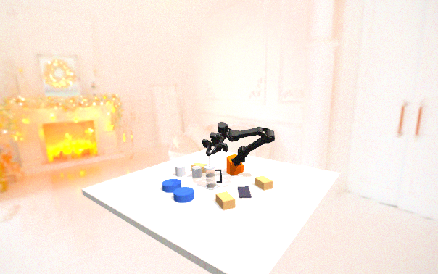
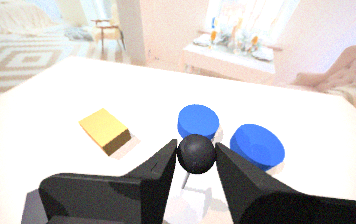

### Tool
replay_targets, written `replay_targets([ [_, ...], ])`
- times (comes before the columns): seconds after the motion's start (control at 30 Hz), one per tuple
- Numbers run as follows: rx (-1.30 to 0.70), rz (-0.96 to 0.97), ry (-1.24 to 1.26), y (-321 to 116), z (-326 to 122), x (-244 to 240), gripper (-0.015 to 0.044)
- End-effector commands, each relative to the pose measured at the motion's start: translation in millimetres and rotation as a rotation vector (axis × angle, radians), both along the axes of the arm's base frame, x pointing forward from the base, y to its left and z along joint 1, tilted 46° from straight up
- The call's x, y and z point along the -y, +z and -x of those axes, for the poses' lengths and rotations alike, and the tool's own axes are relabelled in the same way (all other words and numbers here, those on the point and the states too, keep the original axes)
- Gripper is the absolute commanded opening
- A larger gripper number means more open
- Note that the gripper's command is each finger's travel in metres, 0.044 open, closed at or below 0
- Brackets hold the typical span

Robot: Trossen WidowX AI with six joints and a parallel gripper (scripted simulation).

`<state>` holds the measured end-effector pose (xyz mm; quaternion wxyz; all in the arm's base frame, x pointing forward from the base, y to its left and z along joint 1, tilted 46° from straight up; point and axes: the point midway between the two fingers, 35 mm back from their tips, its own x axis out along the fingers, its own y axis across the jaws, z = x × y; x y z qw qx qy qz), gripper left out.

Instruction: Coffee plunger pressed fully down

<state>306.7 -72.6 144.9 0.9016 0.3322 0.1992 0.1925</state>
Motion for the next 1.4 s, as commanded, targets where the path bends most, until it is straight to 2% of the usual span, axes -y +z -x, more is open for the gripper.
replay_targets([
  [0.0, -0.042, -0.024, 0.011, -19.1, 2.4, -13.4, 0.0128],
  [0.73, -0.027, -0.037, 0.006, -38.0, -3.1, -41.7, 0.0128],
  [1.37, -0.026, -0.037, 0.007, -37.7, -10.0, -40.6, 0.0128],
])
